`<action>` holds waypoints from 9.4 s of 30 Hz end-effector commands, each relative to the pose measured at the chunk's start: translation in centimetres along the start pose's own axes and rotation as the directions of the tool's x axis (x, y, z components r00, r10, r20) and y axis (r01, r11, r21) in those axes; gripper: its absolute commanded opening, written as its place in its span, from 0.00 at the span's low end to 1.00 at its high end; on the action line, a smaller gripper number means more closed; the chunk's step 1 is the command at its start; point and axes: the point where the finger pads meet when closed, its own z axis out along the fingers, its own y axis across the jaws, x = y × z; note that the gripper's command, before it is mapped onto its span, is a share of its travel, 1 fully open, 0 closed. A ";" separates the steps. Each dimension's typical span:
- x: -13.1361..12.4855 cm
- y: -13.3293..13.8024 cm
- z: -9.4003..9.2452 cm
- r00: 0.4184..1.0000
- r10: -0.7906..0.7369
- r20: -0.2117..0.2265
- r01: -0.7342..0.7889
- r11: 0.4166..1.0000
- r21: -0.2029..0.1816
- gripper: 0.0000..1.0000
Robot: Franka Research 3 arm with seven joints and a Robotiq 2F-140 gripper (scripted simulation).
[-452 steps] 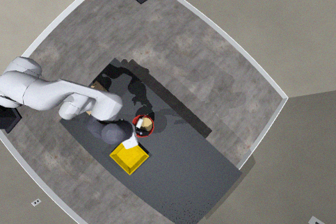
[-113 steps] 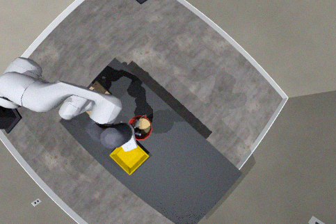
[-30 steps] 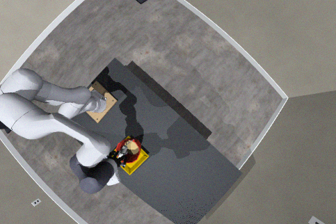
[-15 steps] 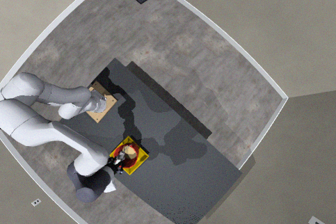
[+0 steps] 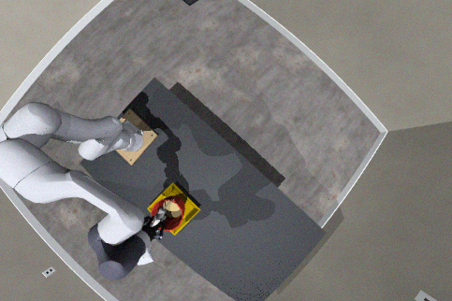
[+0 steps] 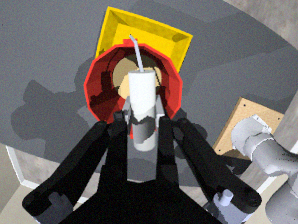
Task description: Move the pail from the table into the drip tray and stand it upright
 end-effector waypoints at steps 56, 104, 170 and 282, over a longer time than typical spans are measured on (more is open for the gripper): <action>3.7 -0.2 -0.6 0.999 -0.030 -0.010 0.031 0.999 0.012 0.00; 3.7 -0.2 -0.6 0.999 -0.030 -0.010 0.031 0.999 0.012 0.00; 4.0 -0.1 2.9 0.999 -0.030 -0.010 0.031 0.999 0.012 0.00; 4.3 -0.1 7.1 0.999 -0.030 -0.010 0.031 0.999 0.012 1.00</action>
